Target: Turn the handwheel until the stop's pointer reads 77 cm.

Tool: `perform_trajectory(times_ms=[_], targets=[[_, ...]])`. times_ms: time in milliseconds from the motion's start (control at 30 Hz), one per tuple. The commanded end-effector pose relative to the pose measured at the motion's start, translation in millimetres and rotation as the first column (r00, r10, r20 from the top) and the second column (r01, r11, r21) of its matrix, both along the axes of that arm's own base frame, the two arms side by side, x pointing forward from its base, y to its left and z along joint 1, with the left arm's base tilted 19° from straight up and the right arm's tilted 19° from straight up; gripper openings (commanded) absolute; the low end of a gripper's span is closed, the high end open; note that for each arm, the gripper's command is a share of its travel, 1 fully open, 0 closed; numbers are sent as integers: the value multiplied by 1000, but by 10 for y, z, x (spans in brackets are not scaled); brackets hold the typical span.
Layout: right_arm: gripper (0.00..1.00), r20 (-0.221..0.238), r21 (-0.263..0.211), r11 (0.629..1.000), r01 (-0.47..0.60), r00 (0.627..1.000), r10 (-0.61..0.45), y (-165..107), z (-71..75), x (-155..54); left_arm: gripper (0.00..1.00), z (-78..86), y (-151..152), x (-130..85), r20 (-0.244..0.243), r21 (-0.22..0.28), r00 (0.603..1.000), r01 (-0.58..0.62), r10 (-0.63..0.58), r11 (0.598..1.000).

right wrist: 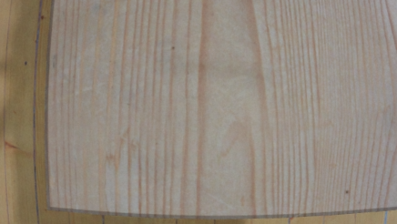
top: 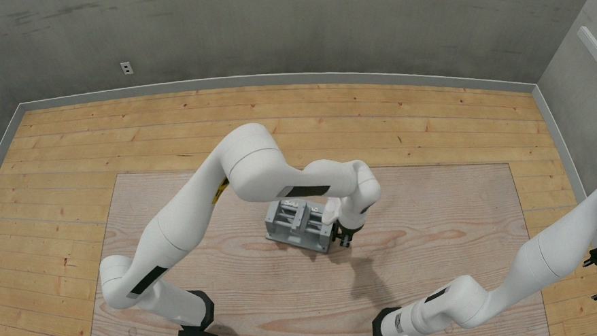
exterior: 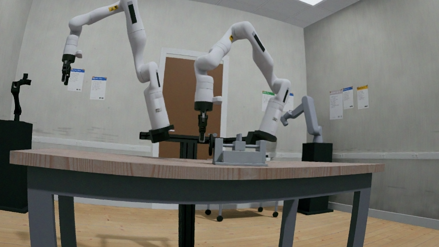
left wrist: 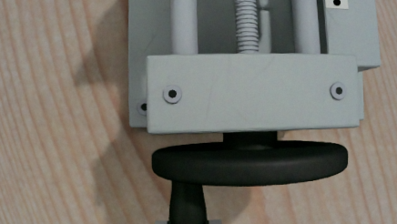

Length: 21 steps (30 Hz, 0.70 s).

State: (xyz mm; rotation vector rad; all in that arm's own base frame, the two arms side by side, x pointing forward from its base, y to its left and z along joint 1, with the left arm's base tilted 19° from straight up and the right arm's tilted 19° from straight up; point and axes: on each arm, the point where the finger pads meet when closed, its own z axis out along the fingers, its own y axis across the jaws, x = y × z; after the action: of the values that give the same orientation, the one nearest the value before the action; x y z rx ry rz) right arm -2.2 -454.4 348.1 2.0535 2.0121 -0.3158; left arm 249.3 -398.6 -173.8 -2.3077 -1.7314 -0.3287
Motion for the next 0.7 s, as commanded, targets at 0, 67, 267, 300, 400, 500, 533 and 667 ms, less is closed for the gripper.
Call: perform_trajectory(times_ms=[0,67,267,300,400,500,533,667], targets=[[1000,-8,5,1000,-11,1000,11,9,4,-14,160,95,-53,47,5,-3,1000,-7,7,1000],[1000,-8,5,1000,-11,1000,11,9,4,-14,160,118,-66,64,5,-3,1000,-7,7,1000],[1000,-8,5,1000,-11,1000,11,9,4,-14,160,169,-101,128,5,-3,1000,-7,7,1000],[1000,-8,5,1000,-11,1000,11,9,4,-14,160,176,-107,139,5,-3,1000,-7,7,1000],[1000,-8,5,1000,-11,1000,11,9,4,-14,160,186,-118,164,5,-3,1000,-7,7,1000],[1000,-8,5,1000,-11,1000,11,9,4,-14,160,195,-128,188,6,-3,1000,-7,7,1000],[1000,-8,5,1000,-11,1000,11,9,4,-14,160,197,-132,199,6,-3,1000,-7,7,1000],[1000,-8,5,1000,-11,1000,11,9,4,-14,160,201,-145,243,5,-2,1000,-7,7,1000]])
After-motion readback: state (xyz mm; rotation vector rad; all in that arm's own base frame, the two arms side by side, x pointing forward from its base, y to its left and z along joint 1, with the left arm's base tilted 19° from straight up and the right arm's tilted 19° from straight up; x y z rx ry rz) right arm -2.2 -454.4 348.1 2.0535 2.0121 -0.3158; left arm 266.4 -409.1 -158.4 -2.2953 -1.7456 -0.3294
